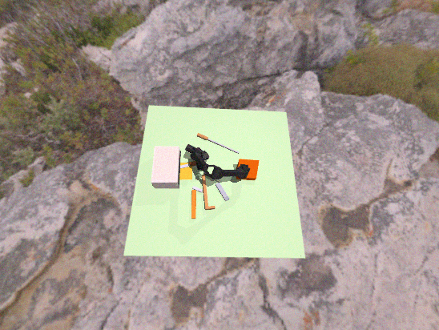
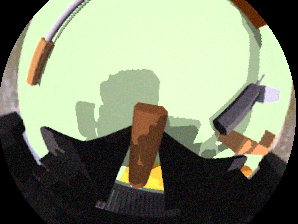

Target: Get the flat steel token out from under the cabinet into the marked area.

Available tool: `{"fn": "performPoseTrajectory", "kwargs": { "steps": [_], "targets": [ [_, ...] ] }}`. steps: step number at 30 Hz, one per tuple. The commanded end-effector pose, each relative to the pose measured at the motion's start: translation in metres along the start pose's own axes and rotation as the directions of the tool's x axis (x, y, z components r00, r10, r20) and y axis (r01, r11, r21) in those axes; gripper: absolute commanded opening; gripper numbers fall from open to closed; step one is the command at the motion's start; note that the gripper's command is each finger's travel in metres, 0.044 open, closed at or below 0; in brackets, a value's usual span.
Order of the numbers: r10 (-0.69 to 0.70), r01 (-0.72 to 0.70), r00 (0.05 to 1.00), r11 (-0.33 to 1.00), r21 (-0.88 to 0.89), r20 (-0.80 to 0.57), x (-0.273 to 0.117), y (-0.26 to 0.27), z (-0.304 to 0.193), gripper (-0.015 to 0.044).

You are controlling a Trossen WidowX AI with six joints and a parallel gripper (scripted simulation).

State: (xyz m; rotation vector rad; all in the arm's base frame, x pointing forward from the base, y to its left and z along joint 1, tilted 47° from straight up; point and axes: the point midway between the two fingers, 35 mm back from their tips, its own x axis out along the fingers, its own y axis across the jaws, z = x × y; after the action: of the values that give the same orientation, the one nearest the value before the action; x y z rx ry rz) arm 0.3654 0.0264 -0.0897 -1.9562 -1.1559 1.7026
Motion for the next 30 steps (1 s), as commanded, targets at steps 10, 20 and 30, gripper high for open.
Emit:
{"fn": "performPoseTrajectory", "kwargs": {
  "steps": [10, 20, 30],
  "targets": [
    [-0.002, 0.002, 1.0, 1.0, 0.002, 0.004, 0.001, 0.001, 0.02, 0.0],
    [-0.002, 0.002, 1.0, 1.0, 0.002, 0.004, 0.001, 0.001, 0.032, 0.0],
    [-0.002, 0.002, 1.0, 1.0, 0.003, 0.005, 0.001, 0.002, 0.046, 0.0]
  ]
}}
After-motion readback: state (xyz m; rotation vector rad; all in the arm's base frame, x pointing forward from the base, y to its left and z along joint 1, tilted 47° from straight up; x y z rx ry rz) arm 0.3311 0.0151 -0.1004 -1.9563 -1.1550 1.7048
